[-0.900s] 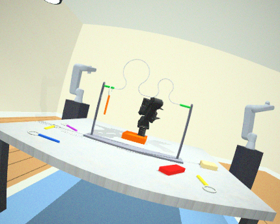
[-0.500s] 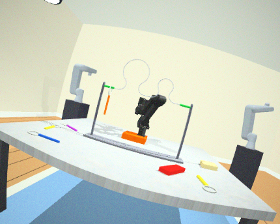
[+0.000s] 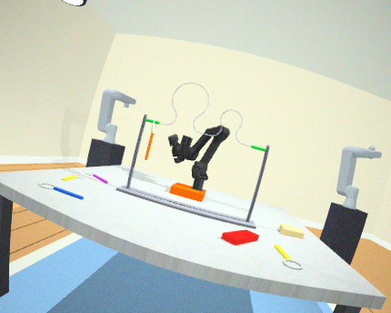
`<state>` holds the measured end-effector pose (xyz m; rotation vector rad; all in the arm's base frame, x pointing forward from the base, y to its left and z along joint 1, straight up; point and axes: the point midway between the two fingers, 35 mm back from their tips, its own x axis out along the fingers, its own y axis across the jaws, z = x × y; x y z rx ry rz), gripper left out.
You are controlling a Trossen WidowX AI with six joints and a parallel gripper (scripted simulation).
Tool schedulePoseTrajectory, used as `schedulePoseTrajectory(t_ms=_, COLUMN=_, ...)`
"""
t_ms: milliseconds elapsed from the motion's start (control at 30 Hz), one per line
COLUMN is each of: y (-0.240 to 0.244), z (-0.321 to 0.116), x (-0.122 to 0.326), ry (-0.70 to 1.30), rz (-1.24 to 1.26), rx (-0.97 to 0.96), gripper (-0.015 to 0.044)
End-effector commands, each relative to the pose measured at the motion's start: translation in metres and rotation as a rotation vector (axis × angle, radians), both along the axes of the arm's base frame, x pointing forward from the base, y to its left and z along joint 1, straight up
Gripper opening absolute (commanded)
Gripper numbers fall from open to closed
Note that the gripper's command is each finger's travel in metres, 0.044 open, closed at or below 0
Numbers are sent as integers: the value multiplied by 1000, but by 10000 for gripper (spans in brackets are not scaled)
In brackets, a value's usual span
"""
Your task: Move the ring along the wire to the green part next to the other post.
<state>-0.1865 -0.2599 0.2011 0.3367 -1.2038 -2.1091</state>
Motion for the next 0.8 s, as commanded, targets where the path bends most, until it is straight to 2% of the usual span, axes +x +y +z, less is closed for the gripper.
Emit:
schedulePoseTrajectory(t_ms=0, y=-29, z=-4, x=33, ry=67, rz=172, rx=66, gripper=160)
schedulePoseTrajectory(t_ms=400, y=-85, z=-19, x=132, ry=292, rz=653, rx=183, gripper=160)
schedulePoseTrajectory(t_ms=667, y=-98, z=-31, x=204, ry=469, rz=965, rx=203, gripper=160)
schedulePoseTrajectory(t_ms=767, y=-96, z=-40, x=249, ry=588, rz=1156, rx=189, gripper=160)
